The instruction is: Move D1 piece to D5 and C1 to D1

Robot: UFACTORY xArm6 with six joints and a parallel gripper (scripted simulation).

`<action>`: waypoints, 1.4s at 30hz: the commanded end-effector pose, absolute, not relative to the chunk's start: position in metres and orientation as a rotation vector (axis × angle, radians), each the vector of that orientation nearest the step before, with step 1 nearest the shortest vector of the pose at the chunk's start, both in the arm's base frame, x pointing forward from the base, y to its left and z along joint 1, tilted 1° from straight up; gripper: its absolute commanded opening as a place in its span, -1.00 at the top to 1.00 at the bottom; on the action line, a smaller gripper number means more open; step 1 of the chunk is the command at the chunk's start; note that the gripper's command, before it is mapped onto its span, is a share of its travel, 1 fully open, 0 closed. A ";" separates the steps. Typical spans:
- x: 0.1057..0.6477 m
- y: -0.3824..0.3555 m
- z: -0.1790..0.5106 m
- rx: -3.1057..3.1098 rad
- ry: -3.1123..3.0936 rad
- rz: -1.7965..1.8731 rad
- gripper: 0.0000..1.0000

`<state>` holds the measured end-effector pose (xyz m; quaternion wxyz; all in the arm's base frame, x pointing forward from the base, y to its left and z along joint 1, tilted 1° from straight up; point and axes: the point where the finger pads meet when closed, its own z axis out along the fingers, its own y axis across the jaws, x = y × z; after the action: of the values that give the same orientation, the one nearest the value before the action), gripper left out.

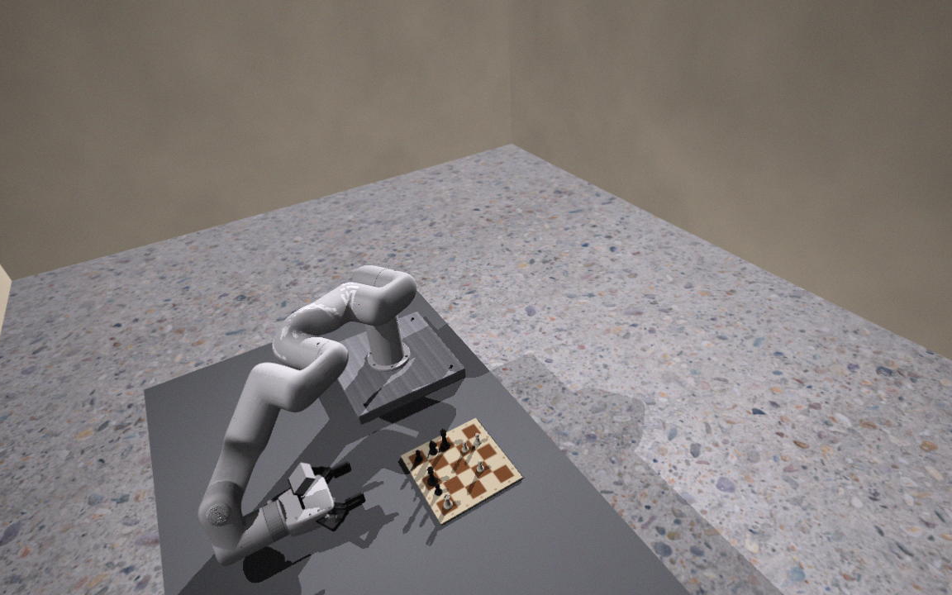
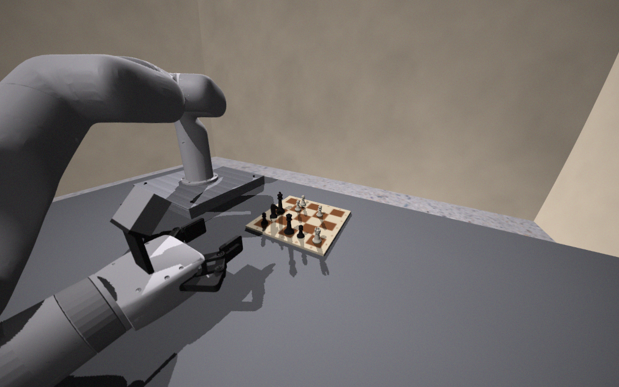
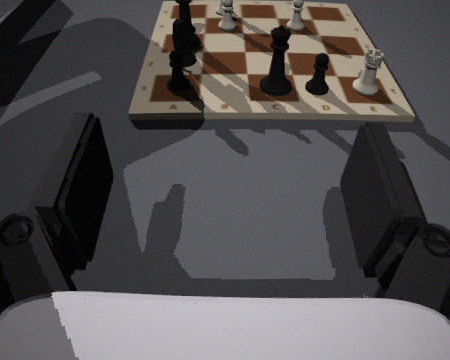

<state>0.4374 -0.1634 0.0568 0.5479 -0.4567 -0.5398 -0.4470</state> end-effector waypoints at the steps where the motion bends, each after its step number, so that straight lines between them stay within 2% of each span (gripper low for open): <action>1: 0.438 -0.164 0.069 -1.083 -1.286 -1.060 -1.00; 9: 0.438 -0.165 0.121 -1.083 -1.286 -1.060 -1.00; 23: 0.441 -0.161 0.141 -1.102 -1.301 -1.036 -1.00; 28: 0.448 -0.143 0.133 -1.163 -1.348 -0.949 -1.00; 32: 0.458 -0.105 0.114 -1.306 -1.504 -0.720 -1.00; 42: 0.459 -0.061 0.094 -1.473 -1.884 -0.349 -1.00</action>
<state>0.4574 -0.0738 0.0976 0.4190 -0.5570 -0.6933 -0.1833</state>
